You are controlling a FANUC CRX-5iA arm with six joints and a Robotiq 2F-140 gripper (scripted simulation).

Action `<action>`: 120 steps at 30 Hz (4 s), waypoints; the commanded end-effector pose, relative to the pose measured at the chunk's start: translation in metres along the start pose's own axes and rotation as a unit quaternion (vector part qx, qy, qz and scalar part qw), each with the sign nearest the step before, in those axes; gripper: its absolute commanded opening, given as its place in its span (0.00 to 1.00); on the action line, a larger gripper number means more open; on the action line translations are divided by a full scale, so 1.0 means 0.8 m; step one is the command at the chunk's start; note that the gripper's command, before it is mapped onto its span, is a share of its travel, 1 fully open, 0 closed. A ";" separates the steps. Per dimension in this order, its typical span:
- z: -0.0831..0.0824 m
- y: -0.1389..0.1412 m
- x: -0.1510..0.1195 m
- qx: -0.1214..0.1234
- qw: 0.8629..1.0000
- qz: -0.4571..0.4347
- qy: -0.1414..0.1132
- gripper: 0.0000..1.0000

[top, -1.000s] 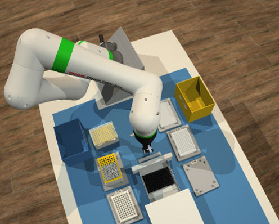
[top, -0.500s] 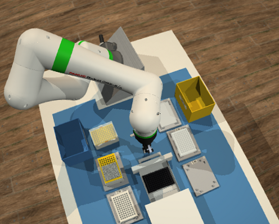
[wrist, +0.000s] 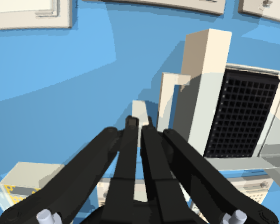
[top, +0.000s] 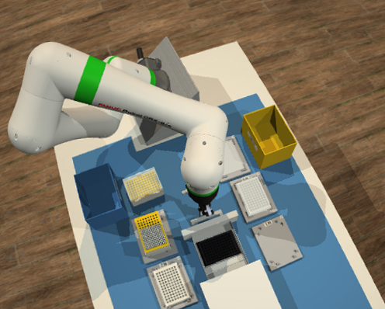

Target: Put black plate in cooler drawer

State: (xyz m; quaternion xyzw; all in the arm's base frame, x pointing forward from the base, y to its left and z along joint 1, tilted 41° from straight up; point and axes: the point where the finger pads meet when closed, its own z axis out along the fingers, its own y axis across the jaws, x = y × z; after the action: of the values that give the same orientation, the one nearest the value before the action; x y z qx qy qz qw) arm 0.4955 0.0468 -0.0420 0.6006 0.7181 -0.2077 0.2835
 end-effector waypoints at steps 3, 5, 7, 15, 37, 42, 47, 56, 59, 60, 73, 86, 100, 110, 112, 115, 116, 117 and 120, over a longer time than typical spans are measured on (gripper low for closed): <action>0.000 0.008 0.000 0.000 1.000 0.000 0.000 0.00; 0.000 0.012 0.000 0.000 1.000 0.000 0.000 0.00; 0.000 0.015 0.000 0.000 1.000 0.000 0.000 0.00; 0.000 0.023 0.000 0.000 1.000 0.000 0.000 0.00; 0.000 0.057 0.000 0.000 1.000 0.000 0.000 0.00; 0.000 0.063 0.000 0.000 1.000 0.000 0.000 0.00; 0.000 0.068 0.000 0.000 1.000 0.000 0.000 0.00; 0.000 0.083 0.000 0.000 1.000 0.000 0.000 0.00; 0.000 0.088 0.000 0.000 1.000 0.000 0.000 0.00; 0.000 0.090 0.000 0.000 1.000 0.000 0.000 0.00; 0.000 0.106 0.000 0.000 1.000 0.000 0.000 0.00; 0.000 0.125 0.000 0.000 1.000 0.000 0.000 0.00; 0.000 0.145 0.000 0.000 1.000 0.000 0.000 0.00; 0.000 0.159 0.000 0.000 1.000 0.000 0.000 0.00; 0.000 0.163 0.000 0.000 1.000 0.000 0.000 0.00; 0.000 0.164 0.000 0.000 1.000 0.000 0.000 0.00; 0.000 0.166 0.000 0.000 1.000 0.000 0.000 0.00; 0.000 0.168 0.000 0.000 1.000 0.000 0.000 0.00; 0.000 0.173 0.000 0.000 1.000 0.000 0.000 0.00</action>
State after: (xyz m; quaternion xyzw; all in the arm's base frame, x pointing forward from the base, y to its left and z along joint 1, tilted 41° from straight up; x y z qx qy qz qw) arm 0.6282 0.0729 -0.0363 0.6007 0.7181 -0.2078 0.2835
